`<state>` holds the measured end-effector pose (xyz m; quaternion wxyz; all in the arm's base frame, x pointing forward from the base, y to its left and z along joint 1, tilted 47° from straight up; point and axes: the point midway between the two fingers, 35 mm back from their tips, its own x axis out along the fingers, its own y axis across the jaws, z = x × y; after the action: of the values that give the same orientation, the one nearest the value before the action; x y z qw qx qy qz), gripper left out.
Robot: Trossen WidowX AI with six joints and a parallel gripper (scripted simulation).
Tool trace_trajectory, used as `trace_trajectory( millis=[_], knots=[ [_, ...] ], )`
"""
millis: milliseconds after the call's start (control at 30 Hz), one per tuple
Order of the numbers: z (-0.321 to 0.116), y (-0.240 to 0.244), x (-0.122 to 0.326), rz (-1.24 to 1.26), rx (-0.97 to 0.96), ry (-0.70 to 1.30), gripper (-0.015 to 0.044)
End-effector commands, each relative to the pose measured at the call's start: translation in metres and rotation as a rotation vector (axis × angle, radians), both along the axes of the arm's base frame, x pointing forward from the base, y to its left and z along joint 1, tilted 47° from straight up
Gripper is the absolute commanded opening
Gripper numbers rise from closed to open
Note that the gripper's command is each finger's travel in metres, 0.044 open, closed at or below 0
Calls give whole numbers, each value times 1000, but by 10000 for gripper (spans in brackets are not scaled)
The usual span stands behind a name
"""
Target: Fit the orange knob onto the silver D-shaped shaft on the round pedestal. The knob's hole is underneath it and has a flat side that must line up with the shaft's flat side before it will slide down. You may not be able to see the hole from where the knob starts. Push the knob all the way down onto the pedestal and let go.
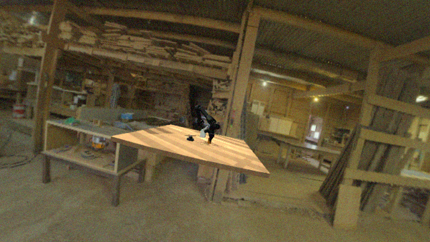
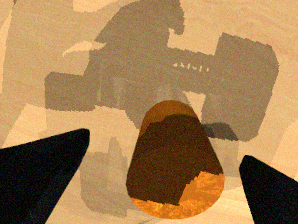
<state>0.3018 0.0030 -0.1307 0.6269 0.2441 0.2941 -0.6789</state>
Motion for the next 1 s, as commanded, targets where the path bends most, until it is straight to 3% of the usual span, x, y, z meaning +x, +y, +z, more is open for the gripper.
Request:
trace_trajectory(
  millis=[0,367,700,967],
  knots=[
    [-5,-6,-2,4,-5,3,440],
    [-14,-17,-5,3,-7,3,440],
    [-14,-17,-5,3,-7,3,177],
    [-14,-17,-5,3,-7,3,105]
  ],
)
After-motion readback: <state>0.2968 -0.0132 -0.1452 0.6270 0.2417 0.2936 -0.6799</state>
